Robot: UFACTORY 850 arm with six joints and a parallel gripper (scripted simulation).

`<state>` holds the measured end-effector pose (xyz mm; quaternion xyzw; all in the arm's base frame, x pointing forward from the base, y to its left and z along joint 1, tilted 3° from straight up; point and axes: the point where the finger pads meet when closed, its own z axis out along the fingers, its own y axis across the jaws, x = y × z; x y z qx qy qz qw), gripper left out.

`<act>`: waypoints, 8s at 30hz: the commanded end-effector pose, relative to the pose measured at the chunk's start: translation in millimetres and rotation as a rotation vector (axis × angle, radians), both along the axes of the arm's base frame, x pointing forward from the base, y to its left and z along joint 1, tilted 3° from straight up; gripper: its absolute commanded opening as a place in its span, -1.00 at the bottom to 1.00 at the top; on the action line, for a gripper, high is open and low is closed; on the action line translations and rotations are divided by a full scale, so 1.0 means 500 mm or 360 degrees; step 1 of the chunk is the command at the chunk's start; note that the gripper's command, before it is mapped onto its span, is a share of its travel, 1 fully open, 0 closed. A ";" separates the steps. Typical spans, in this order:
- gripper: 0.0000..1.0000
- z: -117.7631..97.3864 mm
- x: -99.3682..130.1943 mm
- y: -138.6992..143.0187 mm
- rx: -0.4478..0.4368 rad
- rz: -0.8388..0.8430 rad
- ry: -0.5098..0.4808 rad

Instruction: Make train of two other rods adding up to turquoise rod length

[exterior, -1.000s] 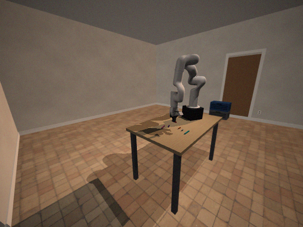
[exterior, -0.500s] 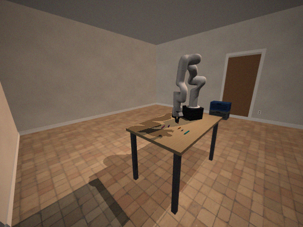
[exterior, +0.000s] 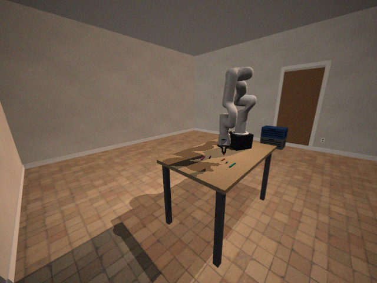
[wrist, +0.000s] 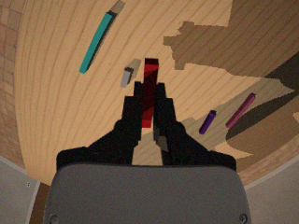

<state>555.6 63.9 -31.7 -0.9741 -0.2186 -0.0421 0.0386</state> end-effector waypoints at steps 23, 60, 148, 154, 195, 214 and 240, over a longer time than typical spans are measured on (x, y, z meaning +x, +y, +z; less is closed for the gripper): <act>-0.92 0.003 -0.003 0.043 -0.0051 -0.0390 0.0085; -0.92 -0.171 0.004 0.053 -0.0053 -0.0390 0.0086; -0.92 -0.187 0.007 0.056 -0.0053 -0.0390 0.0086; -0.92 -0.192 0.007 0.057 -0.0053 -0.0390 0.0086; -0.84 -0.194 0.007 0.057 -0.0053 -0.0390 0.0086; -0.51 -0.194 0.007 0.057 -0.0053 -0.0390 0.0086; -0.51 -0.071 0.004 0.051 -0.0053 -0.0390 0.0086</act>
